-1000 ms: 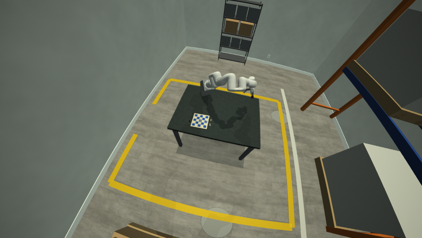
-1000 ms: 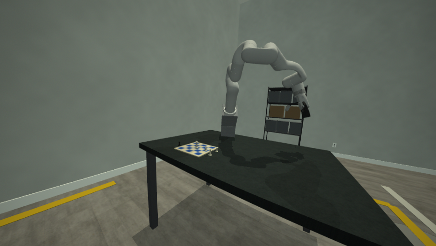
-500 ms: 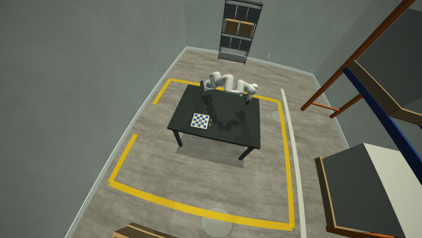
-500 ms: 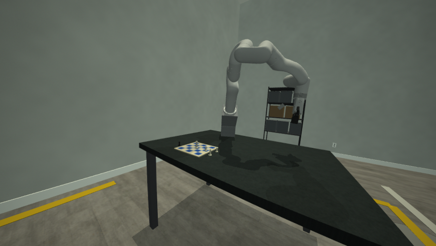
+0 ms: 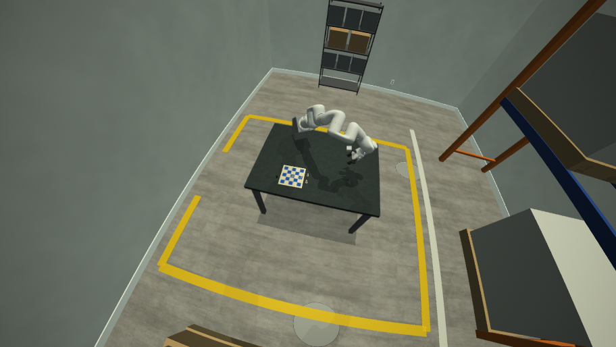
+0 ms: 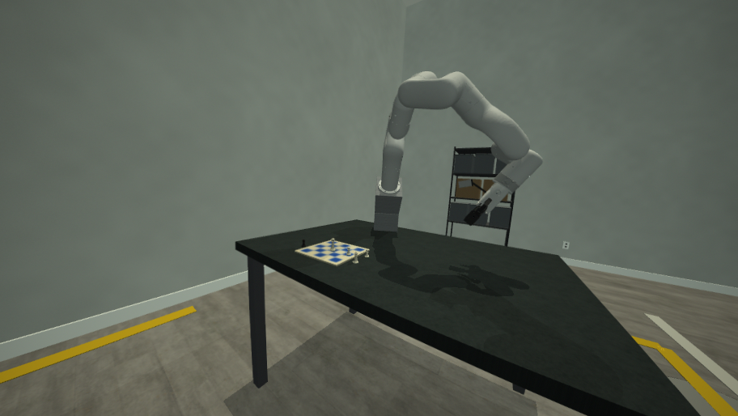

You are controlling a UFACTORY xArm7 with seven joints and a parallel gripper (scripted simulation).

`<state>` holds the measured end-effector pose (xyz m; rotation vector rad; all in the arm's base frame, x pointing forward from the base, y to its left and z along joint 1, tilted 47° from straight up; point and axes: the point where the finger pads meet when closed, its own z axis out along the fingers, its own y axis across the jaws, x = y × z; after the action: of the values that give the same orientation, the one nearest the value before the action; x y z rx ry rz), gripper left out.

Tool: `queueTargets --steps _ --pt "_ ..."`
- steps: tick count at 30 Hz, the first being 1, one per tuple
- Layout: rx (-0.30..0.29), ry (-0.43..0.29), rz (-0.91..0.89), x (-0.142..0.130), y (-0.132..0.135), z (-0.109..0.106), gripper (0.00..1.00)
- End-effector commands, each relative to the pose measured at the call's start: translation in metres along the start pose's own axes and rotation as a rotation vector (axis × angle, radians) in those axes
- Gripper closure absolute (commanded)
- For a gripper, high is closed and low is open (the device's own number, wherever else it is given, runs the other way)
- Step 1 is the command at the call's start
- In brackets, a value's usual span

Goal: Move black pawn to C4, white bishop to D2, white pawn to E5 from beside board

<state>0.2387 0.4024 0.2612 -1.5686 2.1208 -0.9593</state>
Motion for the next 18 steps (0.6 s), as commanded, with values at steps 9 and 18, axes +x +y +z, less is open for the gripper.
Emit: queueTargets --steps 9,18 --pt "-0.003 0.418 -0.011 0.027 -0.085 0.076 0.0" --pt "-0.01 0.695 -0.014 0.047 -0.143 0.129 0.0"
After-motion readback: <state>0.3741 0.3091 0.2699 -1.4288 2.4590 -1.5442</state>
